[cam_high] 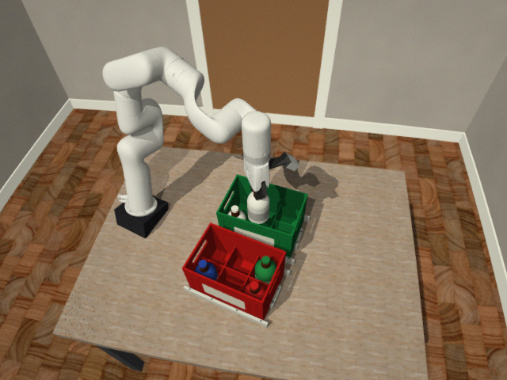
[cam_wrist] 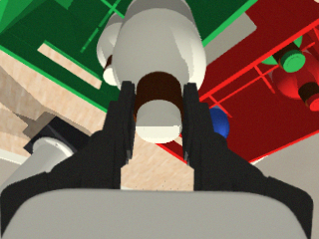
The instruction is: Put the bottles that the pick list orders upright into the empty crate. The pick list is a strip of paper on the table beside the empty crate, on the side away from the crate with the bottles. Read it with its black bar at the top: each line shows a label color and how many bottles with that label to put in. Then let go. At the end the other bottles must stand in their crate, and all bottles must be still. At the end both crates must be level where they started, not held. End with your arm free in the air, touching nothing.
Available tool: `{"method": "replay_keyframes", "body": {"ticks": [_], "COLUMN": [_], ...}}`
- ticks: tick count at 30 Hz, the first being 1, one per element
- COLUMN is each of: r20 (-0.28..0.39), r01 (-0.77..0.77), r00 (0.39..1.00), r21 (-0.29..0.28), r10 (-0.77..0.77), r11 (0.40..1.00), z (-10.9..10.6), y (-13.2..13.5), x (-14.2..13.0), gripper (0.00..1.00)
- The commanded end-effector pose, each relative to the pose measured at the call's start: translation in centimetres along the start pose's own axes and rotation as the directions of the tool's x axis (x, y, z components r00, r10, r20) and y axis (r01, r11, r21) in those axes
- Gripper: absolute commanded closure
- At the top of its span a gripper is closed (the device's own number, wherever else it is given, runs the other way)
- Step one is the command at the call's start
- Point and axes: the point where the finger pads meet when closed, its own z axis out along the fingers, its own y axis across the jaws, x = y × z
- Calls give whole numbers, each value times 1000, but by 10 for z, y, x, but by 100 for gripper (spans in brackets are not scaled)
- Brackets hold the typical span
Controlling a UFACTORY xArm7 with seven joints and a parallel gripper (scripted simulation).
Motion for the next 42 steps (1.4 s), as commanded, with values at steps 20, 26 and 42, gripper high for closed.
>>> {"method": "replay_keyframes", "body": {"ticks": [20, 26, 42], "r20": [-4, -4, -4], "r01": [0, 0, 0], "r00": [1000, 1000, 1000], "r21": [-5, -5, -5], "r10": [0, 0, 0], "r11": [1000, 1000, 1000], "z": [17, 23, 37], "y": [1, 1, 1], "x": [1, 1, 1], "gripper": [100, 100, 100]}}
